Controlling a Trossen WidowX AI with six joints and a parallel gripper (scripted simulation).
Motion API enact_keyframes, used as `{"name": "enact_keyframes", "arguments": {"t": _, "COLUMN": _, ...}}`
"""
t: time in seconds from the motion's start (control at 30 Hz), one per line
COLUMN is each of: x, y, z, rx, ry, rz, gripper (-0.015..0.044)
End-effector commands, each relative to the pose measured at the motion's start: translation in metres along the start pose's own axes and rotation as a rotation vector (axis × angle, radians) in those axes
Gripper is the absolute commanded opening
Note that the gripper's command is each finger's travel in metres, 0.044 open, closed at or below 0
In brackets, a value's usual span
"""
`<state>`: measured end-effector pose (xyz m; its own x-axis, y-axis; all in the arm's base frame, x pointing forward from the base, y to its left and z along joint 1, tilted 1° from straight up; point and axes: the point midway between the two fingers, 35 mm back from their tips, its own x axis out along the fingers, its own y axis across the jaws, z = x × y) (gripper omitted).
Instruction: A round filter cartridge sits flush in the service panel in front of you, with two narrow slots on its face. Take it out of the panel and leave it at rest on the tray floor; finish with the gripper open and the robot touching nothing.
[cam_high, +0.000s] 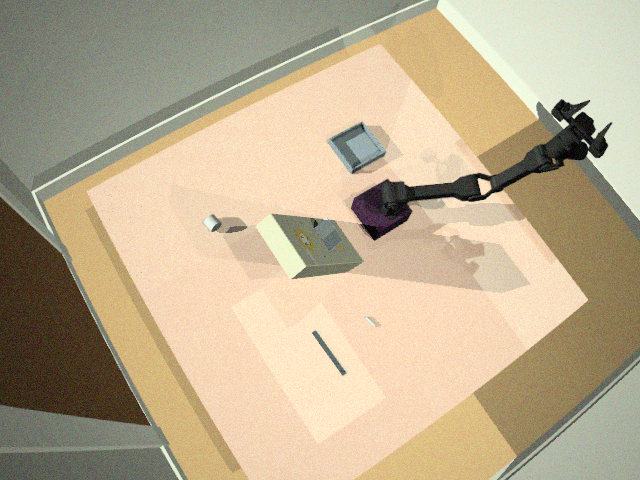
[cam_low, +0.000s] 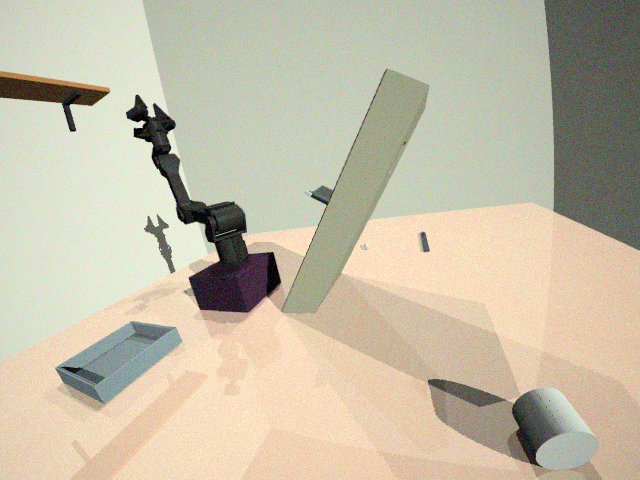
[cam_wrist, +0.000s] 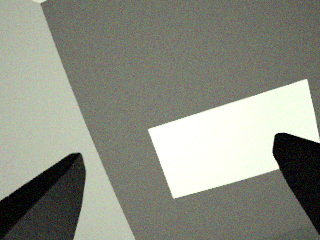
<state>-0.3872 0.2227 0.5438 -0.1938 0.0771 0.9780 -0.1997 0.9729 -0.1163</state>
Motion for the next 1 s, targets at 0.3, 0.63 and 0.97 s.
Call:
{"name": "enact_keyframes", "arguments": {"t": 0.3, "x": 0.035, "y": -0.096, "z": -0.082, "rx": -0.053, "ry": 0.22, "rz": -0.178, "gripper": 0.0137}}
{"name": "enact_keyframes", "arguments": {"t": 0.63, "x": 0.033, "y": -0.214, "z": -0.207, "rx": -0.114, "ry": 0.563, "rz": -0.366, "gripper": 0.0089}}
{"name": "enact_keyframes", "arguments": {"t": 0.97, "x": -0.029, "y": -0.305, "z": -0.339, "rx": -0.159, "ry": 0.971, "rz": -0.485, "gripper": 0.0089}}
